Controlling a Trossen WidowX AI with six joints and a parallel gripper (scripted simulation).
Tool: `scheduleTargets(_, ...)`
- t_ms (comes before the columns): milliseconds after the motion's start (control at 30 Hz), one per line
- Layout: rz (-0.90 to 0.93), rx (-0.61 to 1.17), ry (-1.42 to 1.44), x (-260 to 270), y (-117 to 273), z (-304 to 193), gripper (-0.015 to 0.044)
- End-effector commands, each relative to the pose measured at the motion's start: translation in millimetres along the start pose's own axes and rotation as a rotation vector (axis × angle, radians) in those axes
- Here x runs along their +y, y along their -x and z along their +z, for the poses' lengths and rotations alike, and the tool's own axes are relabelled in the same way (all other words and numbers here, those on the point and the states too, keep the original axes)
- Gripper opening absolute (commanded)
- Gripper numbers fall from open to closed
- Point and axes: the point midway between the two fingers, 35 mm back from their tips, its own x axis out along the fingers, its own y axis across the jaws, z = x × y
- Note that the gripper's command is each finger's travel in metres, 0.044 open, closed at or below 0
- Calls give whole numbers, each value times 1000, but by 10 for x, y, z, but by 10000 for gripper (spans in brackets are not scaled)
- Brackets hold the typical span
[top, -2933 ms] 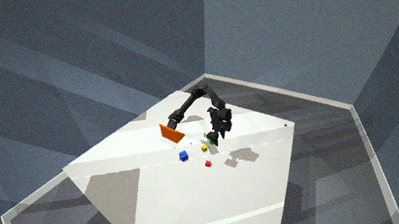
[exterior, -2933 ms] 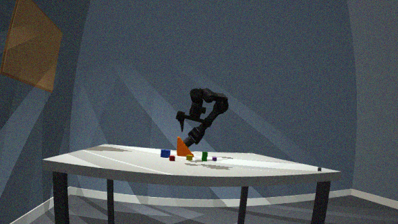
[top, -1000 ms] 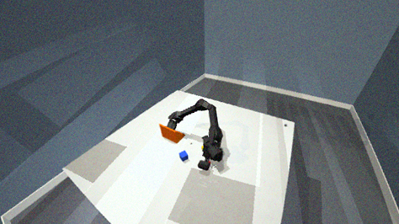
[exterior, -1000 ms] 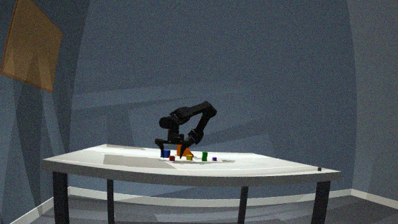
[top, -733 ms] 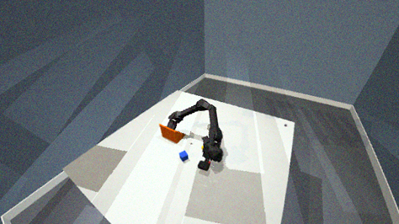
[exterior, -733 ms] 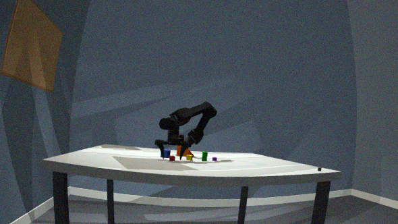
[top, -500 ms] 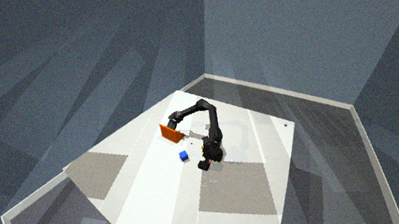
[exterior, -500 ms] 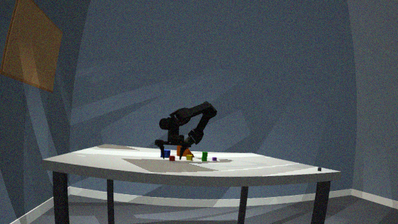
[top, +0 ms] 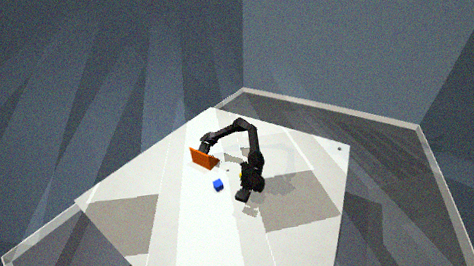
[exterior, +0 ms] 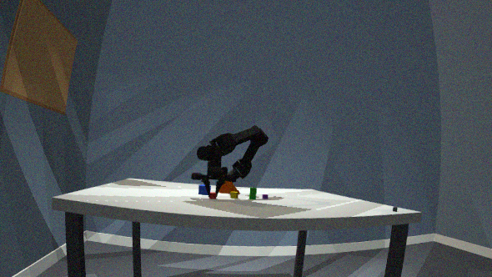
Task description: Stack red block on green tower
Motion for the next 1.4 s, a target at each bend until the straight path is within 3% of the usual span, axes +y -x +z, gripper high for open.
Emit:
scheduleTargets(0, 3, -3, -4, 3, 0, 6, 85)
scheduleTargets(67, 3, -3, -4, 3, 0, 6, 72)
scheduleTargets(167, 2, -3, -4, 0, 67, 6, 0)
scheduleTargets(967, -3, -2, -5, -11, 1149, -5, 0)
scheduleTargets(1367, -3, -1, -6, 118, 1217, 14, 0)
